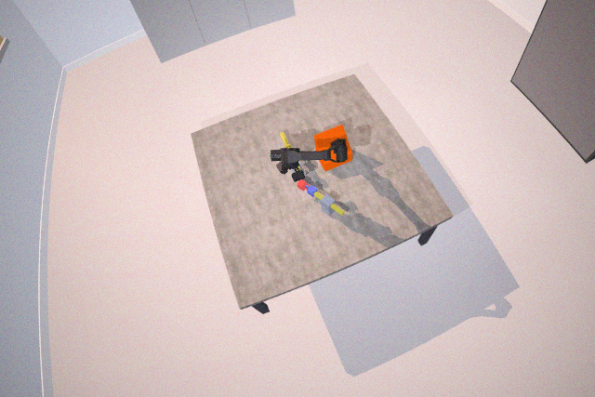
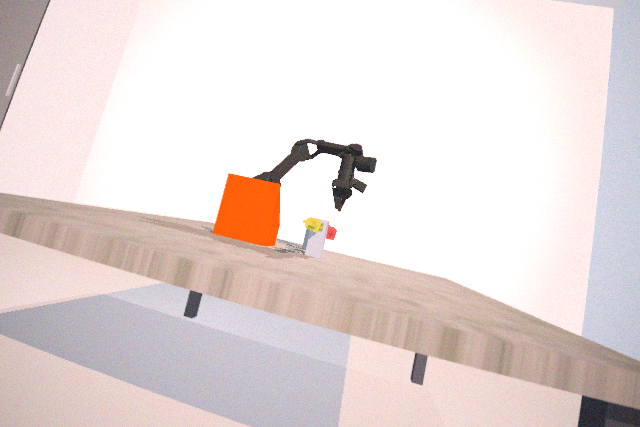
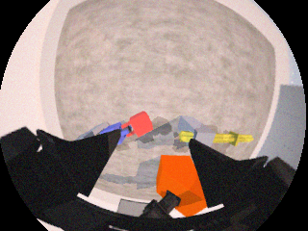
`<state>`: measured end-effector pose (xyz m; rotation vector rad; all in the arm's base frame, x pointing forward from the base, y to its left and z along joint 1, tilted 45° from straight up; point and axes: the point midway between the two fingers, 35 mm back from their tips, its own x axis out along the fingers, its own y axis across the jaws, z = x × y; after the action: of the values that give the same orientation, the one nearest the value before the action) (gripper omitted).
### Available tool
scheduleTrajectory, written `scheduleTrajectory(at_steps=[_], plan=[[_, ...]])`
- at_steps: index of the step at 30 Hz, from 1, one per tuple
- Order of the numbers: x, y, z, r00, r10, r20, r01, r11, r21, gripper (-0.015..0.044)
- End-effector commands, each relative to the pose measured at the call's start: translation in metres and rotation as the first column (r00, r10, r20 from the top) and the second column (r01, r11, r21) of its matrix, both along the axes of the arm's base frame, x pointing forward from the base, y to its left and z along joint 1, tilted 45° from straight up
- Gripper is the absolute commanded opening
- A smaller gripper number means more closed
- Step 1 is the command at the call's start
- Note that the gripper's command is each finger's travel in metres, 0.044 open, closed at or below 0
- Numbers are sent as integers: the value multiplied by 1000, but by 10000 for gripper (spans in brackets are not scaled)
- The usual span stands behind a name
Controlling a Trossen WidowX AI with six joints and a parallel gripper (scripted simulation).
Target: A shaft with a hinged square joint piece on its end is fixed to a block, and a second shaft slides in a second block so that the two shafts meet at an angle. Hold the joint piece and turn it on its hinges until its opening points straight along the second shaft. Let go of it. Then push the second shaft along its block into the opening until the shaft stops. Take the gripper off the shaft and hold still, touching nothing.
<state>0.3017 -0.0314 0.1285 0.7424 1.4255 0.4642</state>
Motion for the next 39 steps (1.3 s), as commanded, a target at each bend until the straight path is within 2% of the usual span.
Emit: scheduleTrajectory(at_steps=[1, 15, 29, 32, 39], plan=[[2, 1, -2, 1000, -20, -23, 20, 1000, 15, 440], [3, 5, -12, 883, -240, -403, 301, 949, 96, 440], [7, 8, -20, 579, -349, -737, 548, 836, 34, 440], [7, 8, -21, 538, -353, -766, 569, 822, 20, 440], [8, 11, -24, 538, -354, -765, 569, 822, 20, 440]])
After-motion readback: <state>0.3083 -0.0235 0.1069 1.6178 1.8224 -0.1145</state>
